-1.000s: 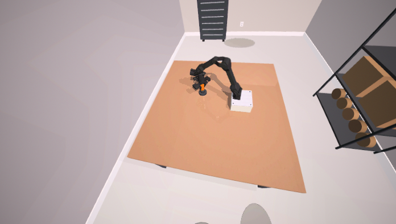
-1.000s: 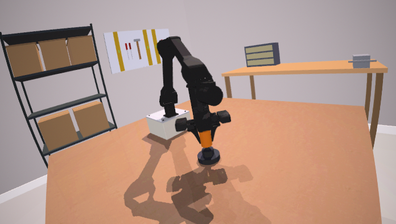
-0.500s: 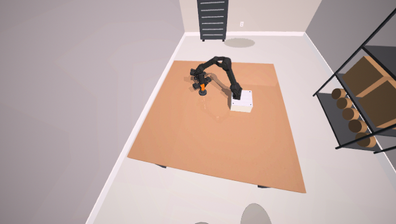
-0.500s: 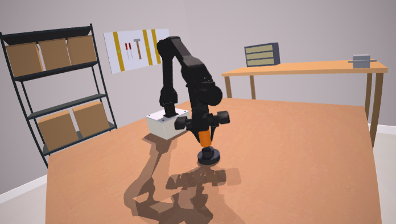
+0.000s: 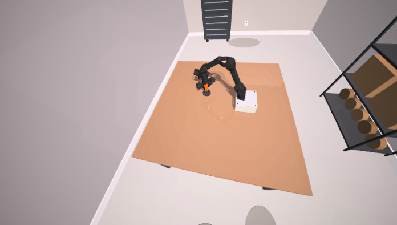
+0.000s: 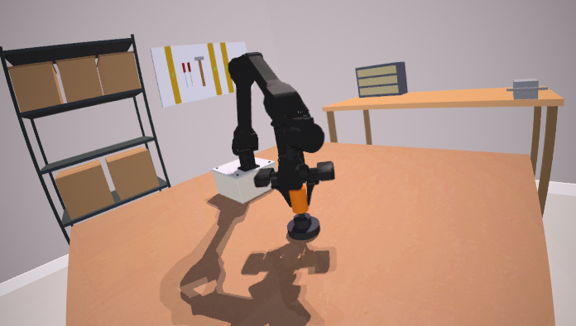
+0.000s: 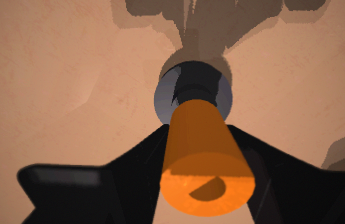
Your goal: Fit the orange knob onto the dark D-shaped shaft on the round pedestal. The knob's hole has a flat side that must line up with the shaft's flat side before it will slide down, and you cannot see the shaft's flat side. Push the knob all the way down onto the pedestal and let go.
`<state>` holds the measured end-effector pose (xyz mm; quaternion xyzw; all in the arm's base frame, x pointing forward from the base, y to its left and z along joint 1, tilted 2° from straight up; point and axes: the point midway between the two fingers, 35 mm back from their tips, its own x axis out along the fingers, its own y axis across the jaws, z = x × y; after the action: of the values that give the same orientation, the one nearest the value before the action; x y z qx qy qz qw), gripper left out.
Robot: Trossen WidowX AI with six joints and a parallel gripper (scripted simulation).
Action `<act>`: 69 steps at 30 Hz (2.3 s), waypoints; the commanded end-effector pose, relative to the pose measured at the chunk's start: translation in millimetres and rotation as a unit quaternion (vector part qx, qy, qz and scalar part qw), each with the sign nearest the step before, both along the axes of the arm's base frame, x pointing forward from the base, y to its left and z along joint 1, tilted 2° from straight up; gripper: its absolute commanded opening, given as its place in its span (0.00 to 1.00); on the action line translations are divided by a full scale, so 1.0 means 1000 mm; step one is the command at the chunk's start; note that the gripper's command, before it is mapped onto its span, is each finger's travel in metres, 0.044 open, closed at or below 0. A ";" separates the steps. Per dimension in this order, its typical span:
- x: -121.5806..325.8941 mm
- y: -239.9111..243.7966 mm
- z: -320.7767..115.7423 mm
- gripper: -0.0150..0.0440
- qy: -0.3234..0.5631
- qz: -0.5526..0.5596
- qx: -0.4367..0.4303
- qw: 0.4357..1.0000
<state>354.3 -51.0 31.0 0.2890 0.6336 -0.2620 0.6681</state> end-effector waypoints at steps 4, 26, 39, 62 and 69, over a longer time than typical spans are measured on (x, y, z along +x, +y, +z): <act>0.001 0.000 -0.002 0.25 -0.002 -0.002 0.000 1.000; -0.003 0.000 0.000 0.25 -0.001 -0.015 0.001 1.000; 0.000 0.000 0.002 0.25 0.000 -0.106 0.006 0.994; -0.002 0.000 -0.004 0.25 0.000 -0.106 0.006 0.994; -0.003 0.000 0.000 0.25 0.000 -0.106 0.006 0.994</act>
<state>351.9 -50.7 27.2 0.3573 0.6029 -0.3271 0.6339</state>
